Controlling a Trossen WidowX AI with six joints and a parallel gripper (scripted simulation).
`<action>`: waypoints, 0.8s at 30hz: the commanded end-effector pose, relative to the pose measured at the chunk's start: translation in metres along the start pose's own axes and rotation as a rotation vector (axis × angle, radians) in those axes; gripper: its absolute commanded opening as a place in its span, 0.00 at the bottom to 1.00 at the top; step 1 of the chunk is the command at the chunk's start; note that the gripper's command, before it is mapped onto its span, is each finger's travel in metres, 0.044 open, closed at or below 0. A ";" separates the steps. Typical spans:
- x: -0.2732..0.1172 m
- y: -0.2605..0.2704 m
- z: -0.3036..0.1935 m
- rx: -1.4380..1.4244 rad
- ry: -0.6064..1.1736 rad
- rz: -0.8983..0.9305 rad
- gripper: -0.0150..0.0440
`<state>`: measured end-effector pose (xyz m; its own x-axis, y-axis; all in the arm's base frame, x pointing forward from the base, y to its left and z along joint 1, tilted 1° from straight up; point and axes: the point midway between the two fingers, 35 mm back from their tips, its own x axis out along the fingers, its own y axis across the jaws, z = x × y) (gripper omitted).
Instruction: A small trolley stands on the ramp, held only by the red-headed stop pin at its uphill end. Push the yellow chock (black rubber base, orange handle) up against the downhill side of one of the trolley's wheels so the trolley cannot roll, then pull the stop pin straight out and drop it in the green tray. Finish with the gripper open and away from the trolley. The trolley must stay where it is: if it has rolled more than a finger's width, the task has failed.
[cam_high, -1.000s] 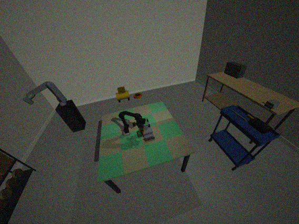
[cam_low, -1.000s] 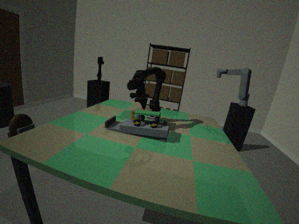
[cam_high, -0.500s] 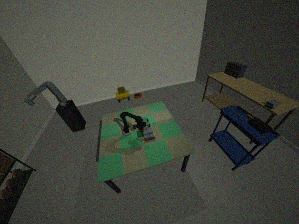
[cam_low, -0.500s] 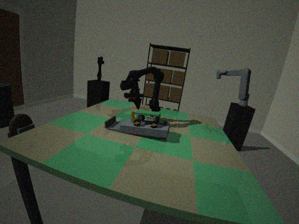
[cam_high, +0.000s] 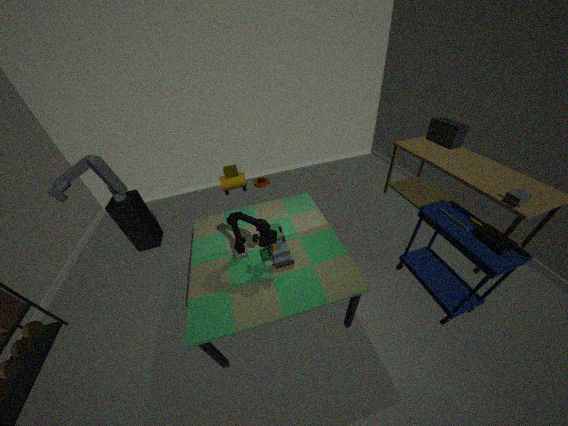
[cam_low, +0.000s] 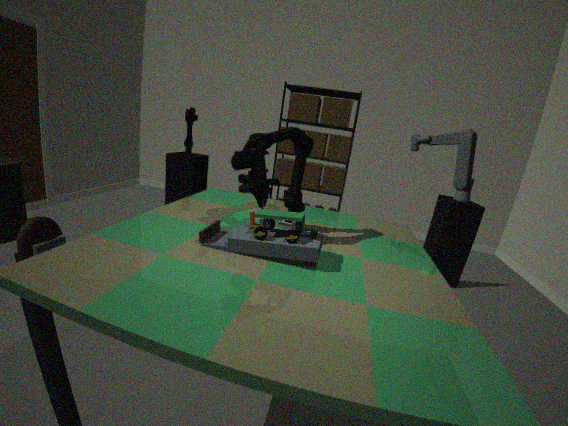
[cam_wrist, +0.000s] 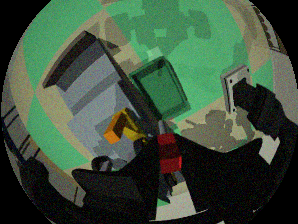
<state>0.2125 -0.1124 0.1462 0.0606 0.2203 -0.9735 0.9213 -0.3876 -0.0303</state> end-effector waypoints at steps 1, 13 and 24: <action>0.000 -0.002 0.000 0.121 -0.025 0.015 0.25; 0.000 -0.002 -0.003 0.480 -0.079 0.053 0.25; 0.000 -0.003 -0.005 0.810 -0.120 0.104 0.25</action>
<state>0.2126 -0.1073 0.1460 0.0457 0.0917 -0.9947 0.4342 -0.8986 -0.0629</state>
